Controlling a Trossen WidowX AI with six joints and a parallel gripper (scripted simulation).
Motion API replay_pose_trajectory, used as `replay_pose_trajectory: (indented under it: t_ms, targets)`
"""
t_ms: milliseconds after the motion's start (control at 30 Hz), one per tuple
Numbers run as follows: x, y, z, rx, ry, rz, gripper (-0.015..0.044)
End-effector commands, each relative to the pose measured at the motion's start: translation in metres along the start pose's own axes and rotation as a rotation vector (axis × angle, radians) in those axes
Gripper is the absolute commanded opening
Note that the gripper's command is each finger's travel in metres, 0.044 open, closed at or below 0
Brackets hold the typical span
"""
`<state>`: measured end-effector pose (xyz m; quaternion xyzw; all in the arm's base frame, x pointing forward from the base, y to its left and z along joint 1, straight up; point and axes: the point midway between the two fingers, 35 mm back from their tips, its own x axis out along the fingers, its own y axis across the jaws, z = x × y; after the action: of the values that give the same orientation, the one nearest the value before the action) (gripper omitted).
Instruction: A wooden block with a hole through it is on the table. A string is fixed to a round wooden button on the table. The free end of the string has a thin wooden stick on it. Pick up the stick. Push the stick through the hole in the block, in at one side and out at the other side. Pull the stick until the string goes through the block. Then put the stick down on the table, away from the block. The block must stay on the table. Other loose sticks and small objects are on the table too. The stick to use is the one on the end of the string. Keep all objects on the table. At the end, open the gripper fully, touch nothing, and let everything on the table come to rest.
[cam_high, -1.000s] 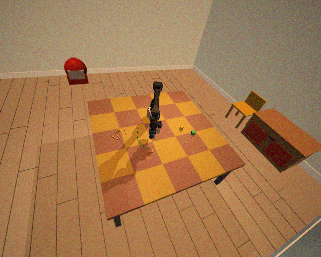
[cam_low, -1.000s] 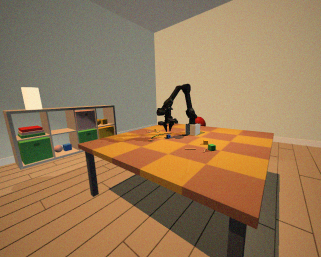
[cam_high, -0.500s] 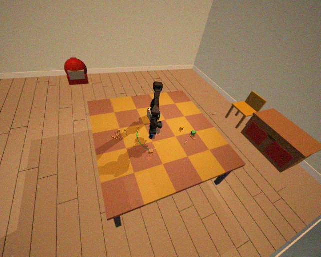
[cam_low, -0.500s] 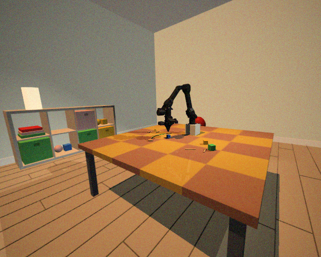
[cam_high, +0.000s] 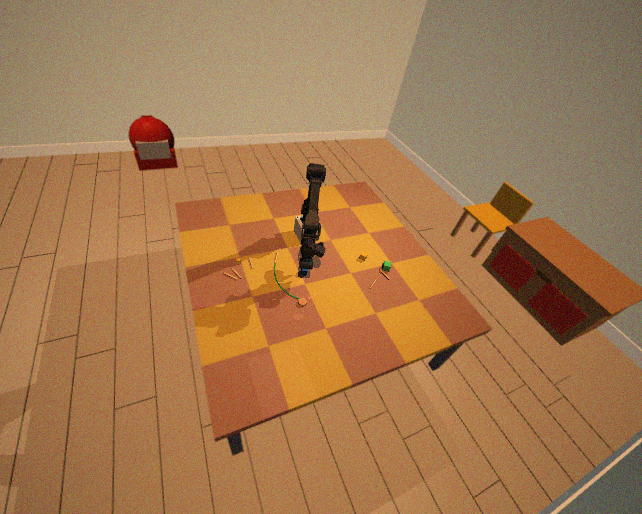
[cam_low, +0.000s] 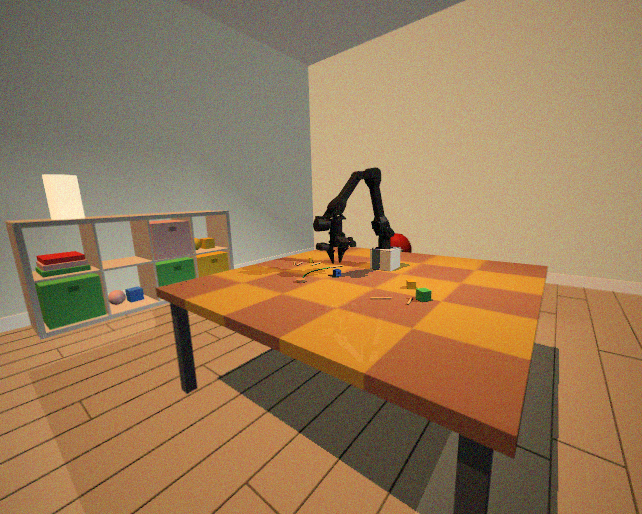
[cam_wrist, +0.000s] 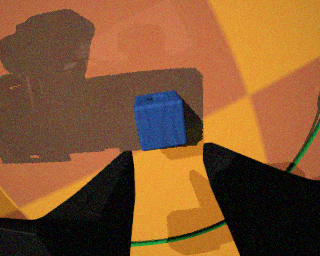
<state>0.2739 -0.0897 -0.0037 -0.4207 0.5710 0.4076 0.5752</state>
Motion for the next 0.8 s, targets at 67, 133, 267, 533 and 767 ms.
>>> replay_pose_trajectory:
  t_ms: [67, 133, 267, 533, 767]
  targets:
    - [0.0, 0.0, 0.0, 0.0, 0.0, 0.0, 0.0209]
    - [0.0, 0.0, 0.0, 0.0, 0.0, 0.0, 0.0156]
    - [0.0, 0.0, 0.0, 0.0, 0.0, 0.0, 0.0051]
    - [0.0, 0.0, 0.0, 0.0, 0.0, 0.0, 0.0]
    - [0.0, 0.0, 0.0, 0.0, 0.0, 0.0, 0.0]
